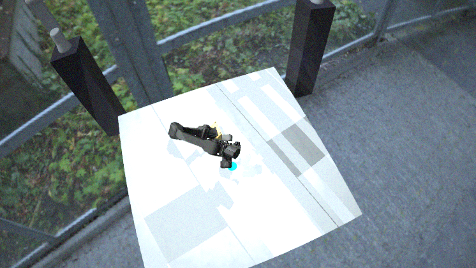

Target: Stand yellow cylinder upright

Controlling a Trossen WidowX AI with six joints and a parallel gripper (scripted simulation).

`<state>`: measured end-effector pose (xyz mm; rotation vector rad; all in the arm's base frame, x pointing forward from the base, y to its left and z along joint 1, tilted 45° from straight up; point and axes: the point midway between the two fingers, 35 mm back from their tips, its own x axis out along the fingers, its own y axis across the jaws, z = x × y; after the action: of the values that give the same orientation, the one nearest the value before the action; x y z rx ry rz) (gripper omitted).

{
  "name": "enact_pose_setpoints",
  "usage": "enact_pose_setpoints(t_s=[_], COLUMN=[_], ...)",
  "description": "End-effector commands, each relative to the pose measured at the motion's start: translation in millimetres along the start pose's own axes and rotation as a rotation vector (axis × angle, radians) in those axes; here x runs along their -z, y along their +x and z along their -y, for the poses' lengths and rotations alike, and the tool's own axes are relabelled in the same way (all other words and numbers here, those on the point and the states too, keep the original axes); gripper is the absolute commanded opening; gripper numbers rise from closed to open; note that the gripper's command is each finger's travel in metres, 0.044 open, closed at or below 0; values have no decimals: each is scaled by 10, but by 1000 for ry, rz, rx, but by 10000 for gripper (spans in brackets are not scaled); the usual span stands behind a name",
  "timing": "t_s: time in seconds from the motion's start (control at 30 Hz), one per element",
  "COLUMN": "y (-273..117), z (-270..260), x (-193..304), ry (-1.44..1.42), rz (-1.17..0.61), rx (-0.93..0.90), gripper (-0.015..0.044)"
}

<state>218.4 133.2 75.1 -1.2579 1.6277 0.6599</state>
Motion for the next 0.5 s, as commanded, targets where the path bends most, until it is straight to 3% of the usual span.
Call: enact_pose_setpoints(t_s=[0.0,0.47], y=[21,56], z=[-10,-21], x=[11,29], ry=[-4,-4], rz=[22,112], rx=[-19,-70], gripper=[105,105])
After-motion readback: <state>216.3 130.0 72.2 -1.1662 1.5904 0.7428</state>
